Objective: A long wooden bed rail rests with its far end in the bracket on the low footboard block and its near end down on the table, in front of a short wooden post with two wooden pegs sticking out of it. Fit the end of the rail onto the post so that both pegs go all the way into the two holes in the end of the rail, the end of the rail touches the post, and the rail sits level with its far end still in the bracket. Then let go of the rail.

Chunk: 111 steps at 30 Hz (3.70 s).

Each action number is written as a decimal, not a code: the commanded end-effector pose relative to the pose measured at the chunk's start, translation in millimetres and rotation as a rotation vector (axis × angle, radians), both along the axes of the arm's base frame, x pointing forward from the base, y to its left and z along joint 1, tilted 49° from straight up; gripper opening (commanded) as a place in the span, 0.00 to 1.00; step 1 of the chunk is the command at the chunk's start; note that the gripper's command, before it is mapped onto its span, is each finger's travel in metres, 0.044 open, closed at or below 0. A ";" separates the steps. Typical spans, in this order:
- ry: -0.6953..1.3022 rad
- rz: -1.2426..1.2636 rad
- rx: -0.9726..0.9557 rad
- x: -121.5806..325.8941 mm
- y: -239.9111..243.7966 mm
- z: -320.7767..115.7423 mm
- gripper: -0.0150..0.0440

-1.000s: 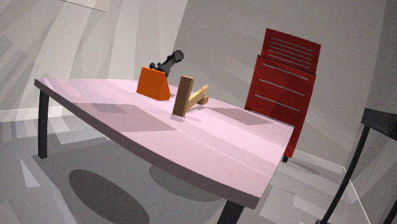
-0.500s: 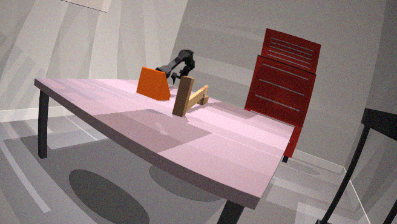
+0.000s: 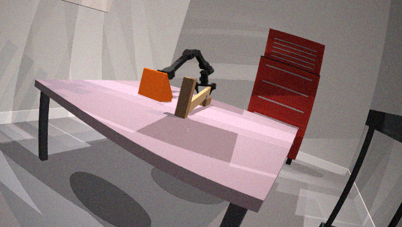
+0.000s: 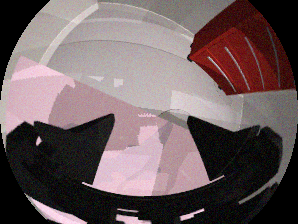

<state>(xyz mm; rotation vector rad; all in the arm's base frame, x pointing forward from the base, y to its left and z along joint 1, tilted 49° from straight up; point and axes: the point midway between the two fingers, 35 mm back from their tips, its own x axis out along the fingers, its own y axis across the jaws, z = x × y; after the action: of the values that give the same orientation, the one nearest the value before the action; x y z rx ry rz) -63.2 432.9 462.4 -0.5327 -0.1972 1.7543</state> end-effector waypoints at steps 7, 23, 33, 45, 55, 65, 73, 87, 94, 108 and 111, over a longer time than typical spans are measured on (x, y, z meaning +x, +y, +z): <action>-0.107 -0.257 -0.021 141.1 -3.2 -20.5 1.00; -0.258 -0.449 -0.336 311.6 -59.8 -124.1 1.00; -0.290 -0.339 -0.654 393.0 -143.6 -243.2 1.00; -0.109 -0.144 -0.783 414.9 -293.2 -365.8 1.00; 0.059 -0.072 -0.568 363.6 -402.0 -428.9 1.00; 0.063 -0.074 -0.501 350.9 -415.7 -435.1 1.00; 0.064 -0.074 -0.503 350.6 -408.0 -442.6 1.00; 0.063 -0.075 -0.503 348.8 -391.4 -458.1 1.00; 0.063 -0.075 -0.503 347.2 -383.1 -465.4 1.00; 0.063 -0.074 -0.499 342.6 -366.6 -479.3 1.00; 0.063 -0.074 -0.498 341.7 -363.9 -481.4 1.00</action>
<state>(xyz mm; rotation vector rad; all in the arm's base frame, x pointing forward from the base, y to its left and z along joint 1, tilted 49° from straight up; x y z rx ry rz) 280.7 65.1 -16.0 -0.8393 0.3086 1.7457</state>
